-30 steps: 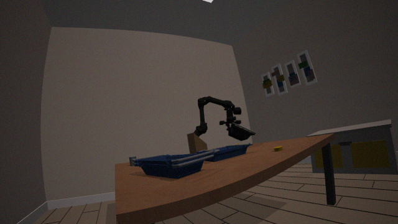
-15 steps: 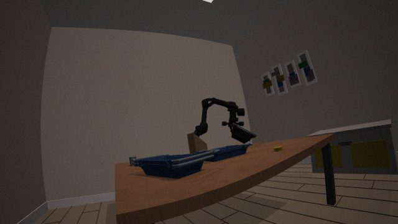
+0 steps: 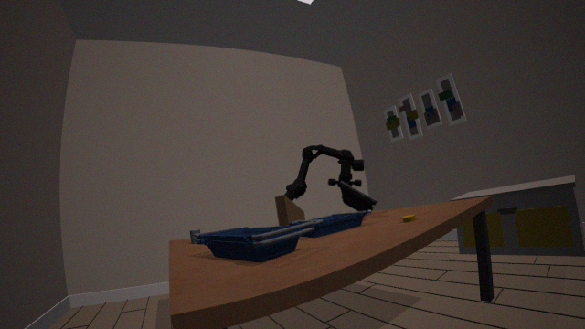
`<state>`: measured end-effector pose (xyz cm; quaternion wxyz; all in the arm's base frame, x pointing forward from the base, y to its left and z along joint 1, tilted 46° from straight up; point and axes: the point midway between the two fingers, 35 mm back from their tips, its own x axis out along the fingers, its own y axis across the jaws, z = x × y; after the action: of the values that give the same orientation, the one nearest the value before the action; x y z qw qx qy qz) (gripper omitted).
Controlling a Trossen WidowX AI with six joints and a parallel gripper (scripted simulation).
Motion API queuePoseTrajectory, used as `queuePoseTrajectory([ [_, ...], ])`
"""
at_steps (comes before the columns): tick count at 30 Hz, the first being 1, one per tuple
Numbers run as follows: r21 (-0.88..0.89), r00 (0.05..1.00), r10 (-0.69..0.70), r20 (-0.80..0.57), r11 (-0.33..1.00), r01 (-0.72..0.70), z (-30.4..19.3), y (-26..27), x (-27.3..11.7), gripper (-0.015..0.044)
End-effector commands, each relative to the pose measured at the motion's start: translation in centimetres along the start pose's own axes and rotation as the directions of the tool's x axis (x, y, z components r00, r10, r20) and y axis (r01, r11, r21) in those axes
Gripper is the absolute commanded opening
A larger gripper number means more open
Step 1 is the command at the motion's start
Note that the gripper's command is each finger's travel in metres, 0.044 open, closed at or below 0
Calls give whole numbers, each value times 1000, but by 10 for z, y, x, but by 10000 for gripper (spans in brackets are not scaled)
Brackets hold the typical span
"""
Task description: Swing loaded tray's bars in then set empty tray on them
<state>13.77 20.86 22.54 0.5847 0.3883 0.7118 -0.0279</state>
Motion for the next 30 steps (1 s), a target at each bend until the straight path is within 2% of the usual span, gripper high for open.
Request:
queuePoseTrajectory([
  [1,33,1000,8,9,999,-8,13,6,-2,0],
  [30,302,998,-47,-34,952,55,116,9,15,0],
])
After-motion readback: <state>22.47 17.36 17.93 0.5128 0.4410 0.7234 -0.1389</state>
